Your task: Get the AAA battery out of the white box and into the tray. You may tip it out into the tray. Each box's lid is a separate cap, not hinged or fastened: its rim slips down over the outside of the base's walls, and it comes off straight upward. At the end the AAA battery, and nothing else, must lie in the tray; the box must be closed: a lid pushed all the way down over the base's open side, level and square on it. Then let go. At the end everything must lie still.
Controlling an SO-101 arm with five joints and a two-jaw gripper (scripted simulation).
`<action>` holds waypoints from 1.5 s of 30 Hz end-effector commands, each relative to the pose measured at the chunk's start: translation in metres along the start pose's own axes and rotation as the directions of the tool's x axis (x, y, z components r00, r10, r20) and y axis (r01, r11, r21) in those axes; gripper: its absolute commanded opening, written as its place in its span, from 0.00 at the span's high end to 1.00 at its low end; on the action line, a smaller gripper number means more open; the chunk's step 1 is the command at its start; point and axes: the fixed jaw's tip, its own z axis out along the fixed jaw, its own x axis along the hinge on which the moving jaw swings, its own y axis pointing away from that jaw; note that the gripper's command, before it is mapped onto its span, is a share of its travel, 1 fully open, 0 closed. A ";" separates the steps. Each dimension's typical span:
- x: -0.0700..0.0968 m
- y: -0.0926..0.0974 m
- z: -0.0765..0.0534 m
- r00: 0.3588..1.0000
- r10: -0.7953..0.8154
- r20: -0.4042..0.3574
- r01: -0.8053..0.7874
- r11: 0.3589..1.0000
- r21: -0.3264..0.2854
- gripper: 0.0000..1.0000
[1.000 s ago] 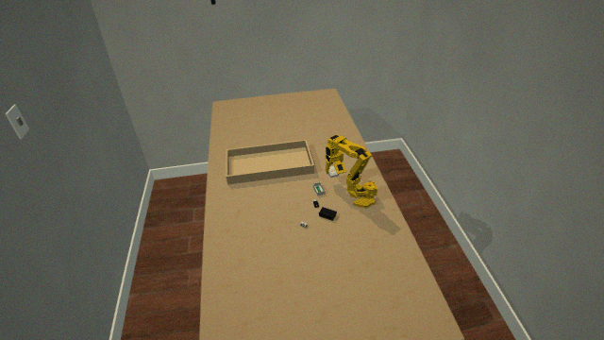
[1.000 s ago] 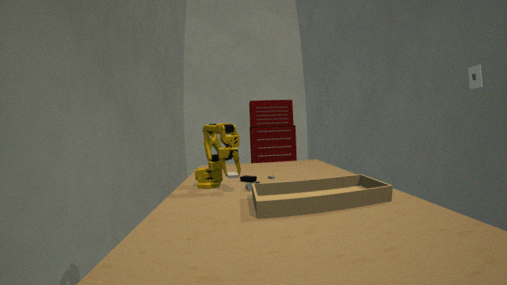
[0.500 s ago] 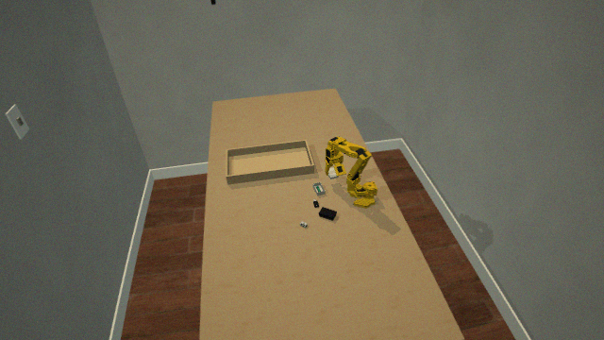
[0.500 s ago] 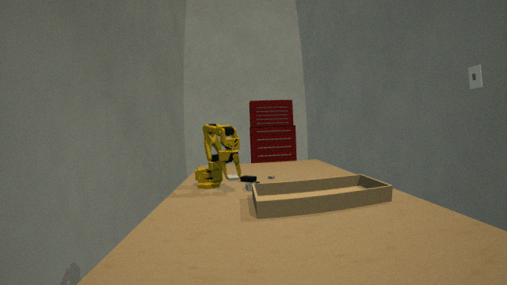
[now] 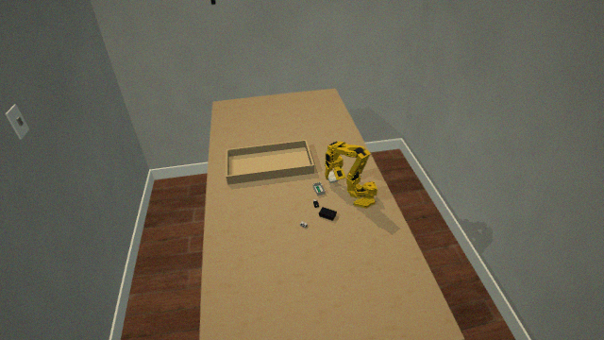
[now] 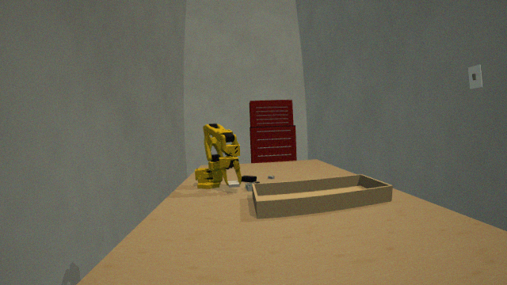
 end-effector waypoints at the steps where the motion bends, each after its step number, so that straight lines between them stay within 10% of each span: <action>1: 0.004 0.000 0.004 1.000 -0.003 -0.024 0.003 1.000 0.012 0.80; 45: 0.001 0.000 0.023 1.000 -0.003 -0.024 0.003 1.000 0.012 0.80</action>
